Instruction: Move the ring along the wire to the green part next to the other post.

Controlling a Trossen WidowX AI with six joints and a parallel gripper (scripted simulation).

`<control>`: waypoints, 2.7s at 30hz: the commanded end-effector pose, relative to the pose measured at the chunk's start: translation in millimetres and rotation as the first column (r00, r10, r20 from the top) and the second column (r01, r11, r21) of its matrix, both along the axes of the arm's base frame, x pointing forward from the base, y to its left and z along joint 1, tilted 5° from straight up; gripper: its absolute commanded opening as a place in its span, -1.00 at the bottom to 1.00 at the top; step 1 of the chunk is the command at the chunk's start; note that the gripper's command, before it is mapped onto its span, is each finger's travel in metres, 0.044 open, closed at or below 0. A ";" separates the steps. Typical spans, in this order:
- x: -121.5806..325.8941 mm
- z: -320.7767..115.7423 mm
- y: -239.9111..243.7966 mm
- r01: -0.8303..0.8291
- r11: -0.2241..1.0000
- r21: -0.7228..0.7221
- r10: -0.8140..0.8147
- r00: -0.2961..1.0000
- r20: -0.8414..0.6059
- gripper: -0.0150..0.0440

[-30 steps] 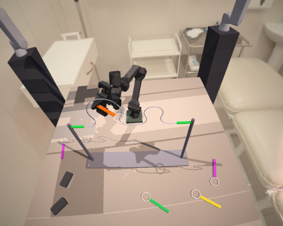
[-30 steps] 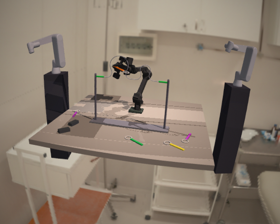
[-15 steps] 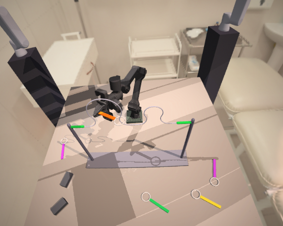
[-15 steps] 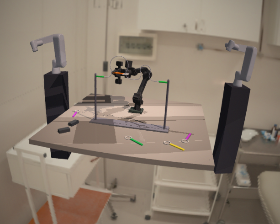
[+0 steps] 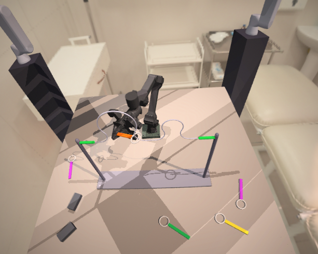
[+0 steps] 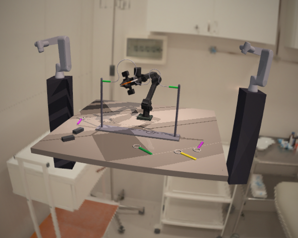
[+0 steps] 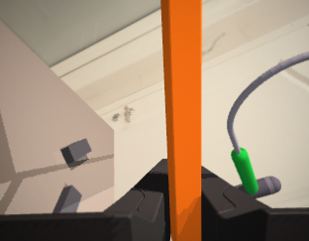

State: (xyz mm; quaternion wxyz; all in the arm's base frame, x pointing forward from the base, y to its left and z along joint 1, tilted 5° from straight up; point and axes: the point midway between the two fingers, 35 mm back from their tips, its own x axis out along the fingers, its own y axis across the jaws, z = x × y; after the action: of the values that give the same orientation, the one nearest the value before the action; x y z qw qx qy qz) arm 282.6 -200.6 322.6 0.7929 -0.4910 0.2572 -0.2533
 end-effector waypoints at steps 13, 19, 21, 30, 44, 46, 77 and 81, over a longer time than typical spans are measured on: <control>4.2 -43.5 37.1 0.004 0.928 0.373 -0.036 0.996 0.078 -1.00; 7.4 -56.3 55.2 -0.003 0.864 0.504 -0.055 0.993 0.101 -1.00; 8.6 -60.0 61.5 -0.007 0.839 0.545 -0.062 0.992 0.108 -1.00; 14.0 -71.8 90.3 -0.027 0.712 0.701 -0.095 0.986 0.134 -1.00; 21.6 -77.2 128.4 -0.058 0.537 0.841 -0.136 0.979 0.154 -1.00; 22.5 -77.2 132.7 -0.061 0.519 0.852 -0.140 0.978 0.156 -1.00; 32.1 -74.7 179.4 -0.089 0.385 0.919 -0.170 0.971 0.165 -1.00; 33.7 -73.7 187.4 -0.096 0.350 0.932 -0.177 0.970 0.167 -1.00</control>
State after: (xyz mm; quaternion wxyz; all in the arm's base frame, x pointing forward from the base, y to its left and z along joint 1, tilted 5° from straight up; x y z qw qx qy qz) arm 314.6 -18.1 246.5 0.9489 0.0762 0.2727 -0.1393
